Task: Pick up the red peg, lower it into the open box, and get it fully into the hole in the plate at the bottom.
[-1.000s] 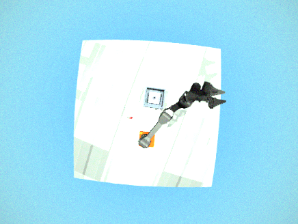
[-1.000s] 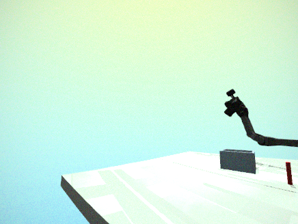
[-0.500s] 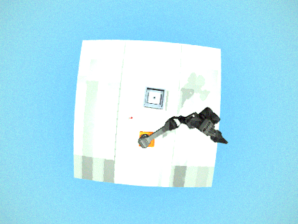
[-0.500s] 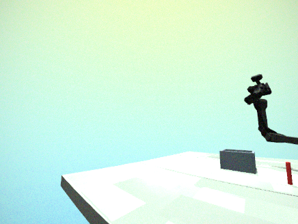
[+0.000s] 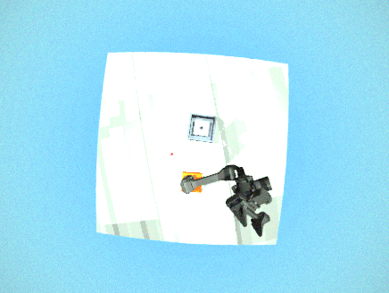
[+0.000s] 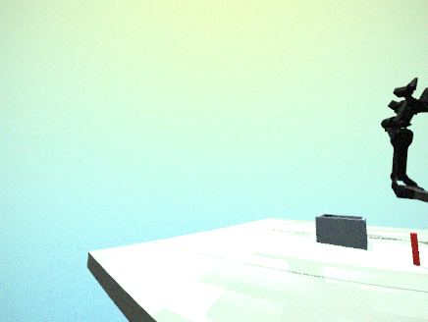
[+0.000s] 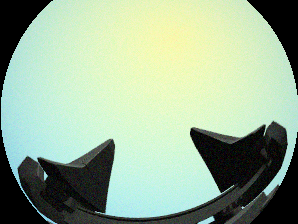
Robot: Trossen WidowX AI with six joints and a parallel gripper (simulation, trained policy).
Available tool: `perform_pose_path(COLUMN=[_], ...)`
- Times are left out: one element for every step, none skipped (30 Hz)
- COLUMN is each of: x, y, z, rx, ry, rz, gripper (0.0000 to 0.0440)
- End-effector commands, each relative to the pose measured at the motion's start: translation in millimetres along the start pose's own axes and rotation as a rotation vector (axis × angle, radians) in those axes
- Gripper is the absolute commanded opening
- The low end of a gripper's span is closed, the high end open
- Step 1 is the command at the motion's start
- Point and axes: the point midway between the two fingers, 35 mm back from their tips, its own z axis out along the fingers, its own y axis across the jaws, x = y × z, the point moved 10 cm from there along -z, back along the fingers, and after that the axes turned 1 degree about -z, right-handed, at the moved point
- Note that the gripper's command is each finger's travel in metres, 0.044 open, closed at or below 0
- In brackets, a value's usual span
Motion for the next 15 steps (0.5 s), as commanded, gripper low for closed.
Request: perform_pose_path(x=[36, 44, 51, 59, 67, 74, 81, 89, 96, 103, 110, 117, 124, 130, 137], y=[-11, -14, -16, -19, -22, -25, -29, -32, -36, -39, -43, -47, -51, -55, -59], z=[17, 20, 22, 25, 27, 28, 30, 31, 32, 33, 33, 34, 34, 33, 33], rx=[0.118, 0.145, 0.172, 0.200, 0.227, 0.255, 0.283, 0.311, 0.340, 0.369, 0.398, 0.427, 0.457, 0.486, 0.516], ry=[0.108, 0.131, 0.154, 0.176, 0.198, 0.219, 0.241, 0.262, 0.282, 0.302, 0.322, 0.342, 0.361, 0.380, 0.399], rz=[-0.004, -0.006, -0.008, -0.010, -0.012, -0.014, -0.017, -0.019, -0.021, -0.023, -0.026, -0.028, -0.030, -0.032, -0.035], gripper=[0.0399, 0.0400, 0.0400, 0.0400, 0.0400, 0.0401, 0.0401, 0.0401, 0.0402, 0.0403, 0.0403, 0.0404, 0.0405, 0.0405, 0.0406])
